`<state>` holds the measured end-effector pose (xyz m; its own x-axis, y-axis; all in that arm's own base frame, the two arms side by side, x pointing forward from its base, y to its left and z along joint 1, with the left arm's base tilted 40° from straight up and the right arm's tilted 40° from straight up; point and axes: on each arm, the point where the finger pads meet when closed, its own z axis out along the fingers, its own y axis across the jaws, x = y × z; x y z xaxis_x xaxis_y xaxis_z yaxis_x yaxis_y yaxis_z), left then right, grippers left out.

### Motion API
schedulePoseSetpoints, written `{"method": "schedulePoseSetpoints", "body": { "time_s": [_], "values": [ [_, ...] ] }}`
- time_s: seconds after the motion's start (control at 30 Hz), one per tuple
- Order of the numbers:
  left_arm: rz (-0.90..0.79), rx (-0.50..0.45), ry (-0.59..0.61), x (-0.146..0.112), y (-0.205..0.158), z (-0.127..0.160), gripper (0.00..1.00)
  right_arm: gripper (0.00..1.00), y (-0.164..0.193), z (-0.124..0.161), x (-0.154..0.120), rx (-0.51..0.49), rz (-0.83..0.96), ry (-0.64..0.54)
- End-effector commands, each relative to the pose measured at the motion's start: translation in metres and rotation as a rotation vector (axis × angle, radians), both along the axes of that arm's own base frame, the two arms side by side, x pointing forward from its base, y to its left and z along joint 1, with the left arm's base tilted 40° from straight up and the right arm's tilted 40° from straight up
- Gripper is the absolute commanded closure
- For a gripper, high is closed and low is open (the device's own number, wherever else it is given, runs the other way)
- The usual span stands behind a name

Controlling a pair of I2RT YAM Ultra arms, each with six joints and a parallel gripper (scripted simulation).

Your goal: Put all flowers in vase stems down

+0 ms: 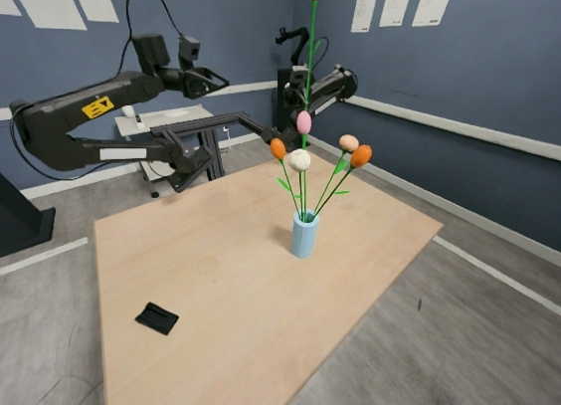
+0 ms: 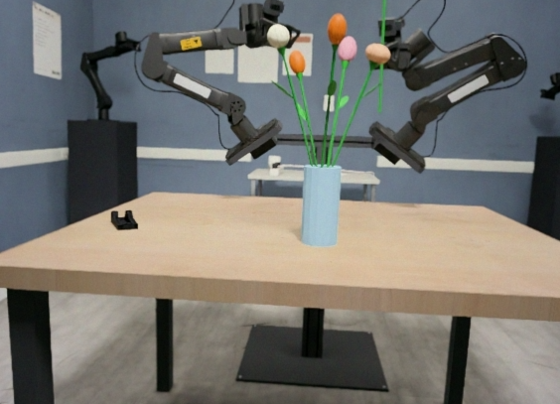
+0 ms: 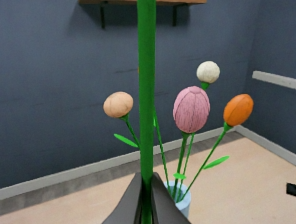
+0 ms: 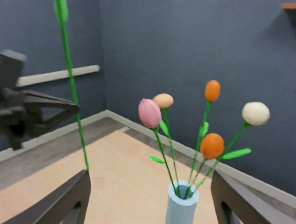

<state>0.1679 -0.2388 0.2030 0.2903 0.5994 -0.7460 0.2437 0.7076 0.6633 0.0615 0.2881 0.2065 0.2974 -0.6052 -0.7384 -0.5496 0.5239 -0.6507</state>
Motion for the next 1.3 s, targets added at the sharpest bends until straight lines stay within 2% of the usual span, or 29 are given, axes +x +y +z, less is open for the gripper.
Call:
{"method": "schedulePoseSetpoints", "body": {
  "time_s": [0.0, 0.3, 1.27],
  "values": [
    [-0.021, -0.046, -0.005, -0.0026, -0.0143, 0.0147, 1.00, 0.30, -0.0029, 0.0042, 0.0030, 0.054, -0.038, -0.041],
    [-0.020, -0.046, -0.005, -0.0026, -0.0143, 0.0147, 1.00, 0.30, -0.0109, -0.0046, 0.0079, 0.043, -0.066, -0.065],
    [-0.020, -0.046, 0.004, 0.0003, -0.0155, 0.0086, 1.00, 0.30, -0.0095, -0.0048, 0.0069, 0.041, -0.058, -0.061]
  ]
}}
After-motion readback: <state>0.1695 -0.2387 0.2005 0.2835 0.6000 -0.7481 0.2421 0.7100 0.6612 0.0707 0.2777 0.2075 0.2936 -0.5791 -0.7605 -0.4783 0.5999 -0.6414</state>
